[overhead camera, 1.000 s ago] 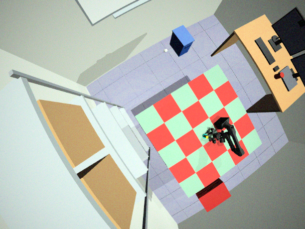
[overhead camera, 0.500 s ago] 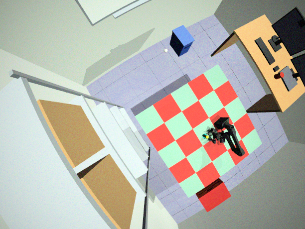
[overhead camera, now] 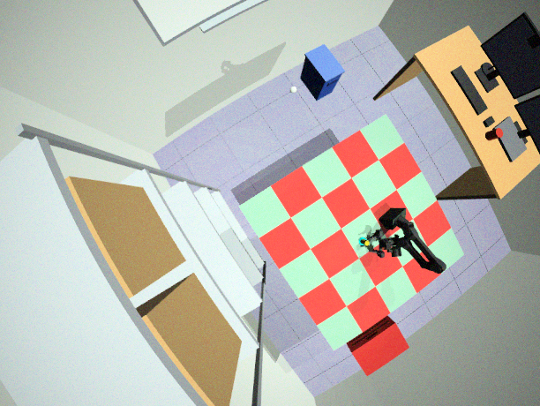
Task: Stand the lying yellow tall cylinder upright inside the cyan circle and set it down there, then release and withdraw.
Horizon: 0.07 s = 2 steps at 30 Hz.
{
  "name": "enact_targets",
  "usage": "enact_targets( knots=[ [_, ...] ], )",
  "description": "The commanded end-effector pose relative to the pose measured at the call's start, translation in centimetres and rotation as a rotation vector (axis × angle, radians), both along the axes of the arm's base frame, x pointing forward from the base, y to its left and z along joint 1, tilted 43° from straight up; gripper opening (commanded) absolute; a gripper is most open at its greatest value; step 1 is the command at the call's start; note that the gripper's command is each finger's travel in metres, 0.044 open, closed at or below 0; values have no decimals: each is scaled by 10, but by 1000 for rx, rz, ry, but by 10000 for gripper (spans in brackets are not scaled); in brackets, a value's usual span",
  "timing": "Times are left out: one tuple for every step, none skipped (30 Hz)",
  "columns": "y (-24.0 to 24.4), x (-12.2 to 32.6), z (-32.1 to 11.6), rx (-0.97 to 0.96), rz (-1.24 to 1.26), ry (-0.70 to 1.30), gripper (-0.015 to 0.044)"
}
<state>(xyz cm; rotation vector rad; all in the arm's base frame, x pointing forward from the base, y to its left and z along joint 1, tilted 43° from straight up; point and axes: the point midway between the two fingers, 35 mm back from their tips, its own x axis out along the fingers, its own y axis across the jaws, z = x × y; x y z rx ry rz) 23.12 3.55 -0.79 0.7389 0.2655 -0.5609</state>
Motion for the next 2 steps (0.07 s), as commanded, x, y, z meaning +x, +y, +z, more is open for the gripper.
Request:
enact_targets(
  knots=[
    [-5, 0, 6, -7, 0, 16, 400],
    [-7, 0, 8, -9, -1, 18, 400]
  ],
)
